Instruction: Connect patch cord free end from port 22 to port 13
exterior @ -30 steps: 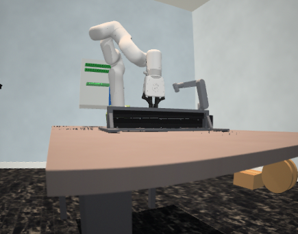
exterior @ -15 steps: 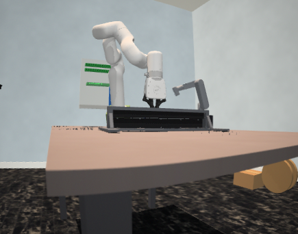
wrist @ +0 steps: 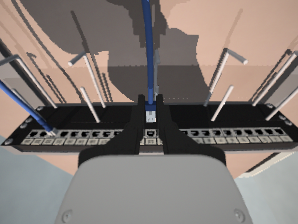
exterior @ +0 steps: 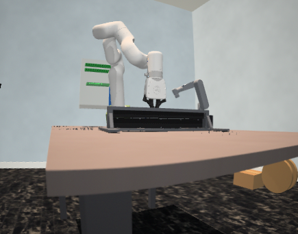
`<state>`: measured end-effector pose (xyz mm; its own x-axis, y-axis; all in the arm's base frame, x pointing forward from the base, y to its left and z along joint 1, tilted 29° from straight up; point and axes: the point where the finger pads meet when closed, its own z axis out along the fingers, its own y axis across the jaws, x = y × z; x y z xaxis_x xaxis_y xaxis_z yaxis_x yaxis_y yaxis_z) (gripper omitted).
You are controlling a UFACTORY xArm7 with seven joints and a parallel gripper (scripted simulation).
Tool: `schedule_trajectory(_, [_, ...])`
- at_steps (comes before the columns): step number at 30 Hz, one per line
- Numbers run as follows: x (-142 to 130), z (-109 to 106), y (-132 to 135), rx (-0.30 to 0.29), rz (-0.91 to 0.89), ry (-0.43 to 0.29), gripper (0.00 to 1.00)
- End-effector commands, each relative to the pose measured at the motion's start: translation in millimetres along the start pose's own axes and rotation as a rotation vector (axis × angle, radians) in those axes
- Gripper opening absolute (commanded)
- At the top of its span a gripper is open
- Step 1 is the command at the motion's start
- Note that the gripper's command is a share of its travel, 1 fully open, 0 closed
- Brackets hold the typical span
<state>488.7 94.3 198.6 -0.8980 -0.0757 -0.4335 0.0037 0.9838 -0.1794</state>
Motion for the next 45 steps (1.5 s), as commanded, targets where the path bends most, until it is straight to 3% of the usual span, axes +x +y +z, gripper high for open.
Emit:
schedule_trajectory(1, [-1.1,-1.0,0.7,-0.001,0.000,-0.003,0.00])
schedule_trajectory(27, [-25.6,-1.1,0.6,-0.001,0.000,-0.003,0.00])
schedule_trajectory(45, [-27.1,-1.2,0.7,-0.002,0.000,-0.003,0.00])
